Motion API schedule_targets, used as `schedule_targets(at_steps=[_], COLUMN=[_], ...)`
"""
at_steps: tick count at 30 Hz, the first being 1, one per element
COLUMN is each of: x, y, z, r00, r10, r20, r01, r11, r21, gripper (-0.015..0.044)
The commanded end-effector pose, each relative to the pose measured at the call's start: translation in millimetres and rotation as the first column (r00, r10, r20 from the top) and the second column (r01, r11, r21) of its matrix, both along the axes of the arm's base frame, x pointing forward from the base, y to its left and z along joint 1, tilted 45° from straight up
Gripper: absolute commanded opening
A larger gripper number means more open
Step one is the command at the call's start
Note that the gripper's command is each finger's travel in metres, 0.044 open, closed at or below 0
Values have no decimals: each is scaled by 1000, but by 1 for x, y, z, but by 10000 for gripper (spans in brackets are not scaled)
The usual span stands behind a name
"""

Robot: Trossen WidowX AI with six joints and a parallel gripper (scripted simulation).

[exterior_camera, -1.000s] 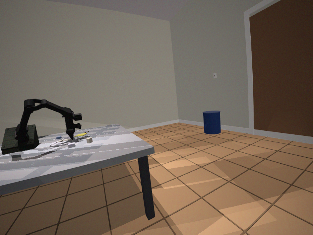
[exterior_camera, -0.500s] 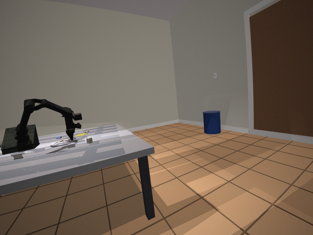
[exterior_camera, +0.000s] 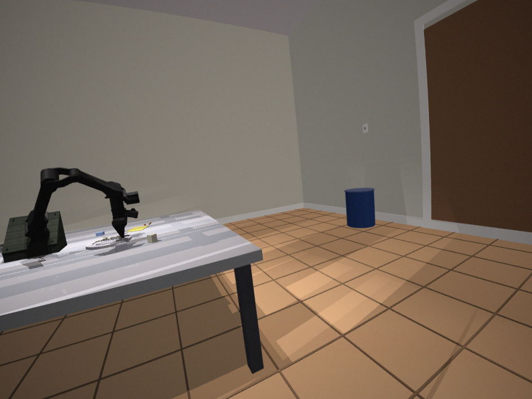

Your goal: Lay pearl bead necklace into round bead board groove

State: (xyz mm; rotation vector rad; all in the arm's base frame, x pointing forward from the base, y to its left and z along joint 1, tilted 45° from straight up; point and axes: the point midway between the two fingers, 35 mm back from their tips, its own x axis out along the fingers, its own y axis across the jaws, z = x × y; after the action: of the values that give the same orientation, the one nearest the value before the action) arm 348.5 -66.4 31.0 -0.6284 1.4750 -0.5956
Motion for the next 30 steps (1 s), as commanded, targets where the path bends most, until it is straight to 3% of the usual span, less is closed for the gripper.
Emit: schedule_targets(at_steps=[1, 4, 16, 21, 30], x=[0, 0, -76, -110, -109], y=[1, 1, 34, 40, 36], z=[1, 1, 4, 3, -3], r00=[1000, 1000, 990, 981, 981], r10=[-2, -2, -99, -139, -140], r20=[6, 6, 97, 135, 133], r01=[2, 2, 98, 138, 139], r11=[1000, 1000, 995, 990, 990], r21=[1, 1, 14, 15, 13], gripper=[440, 440, 125, 120, 120])
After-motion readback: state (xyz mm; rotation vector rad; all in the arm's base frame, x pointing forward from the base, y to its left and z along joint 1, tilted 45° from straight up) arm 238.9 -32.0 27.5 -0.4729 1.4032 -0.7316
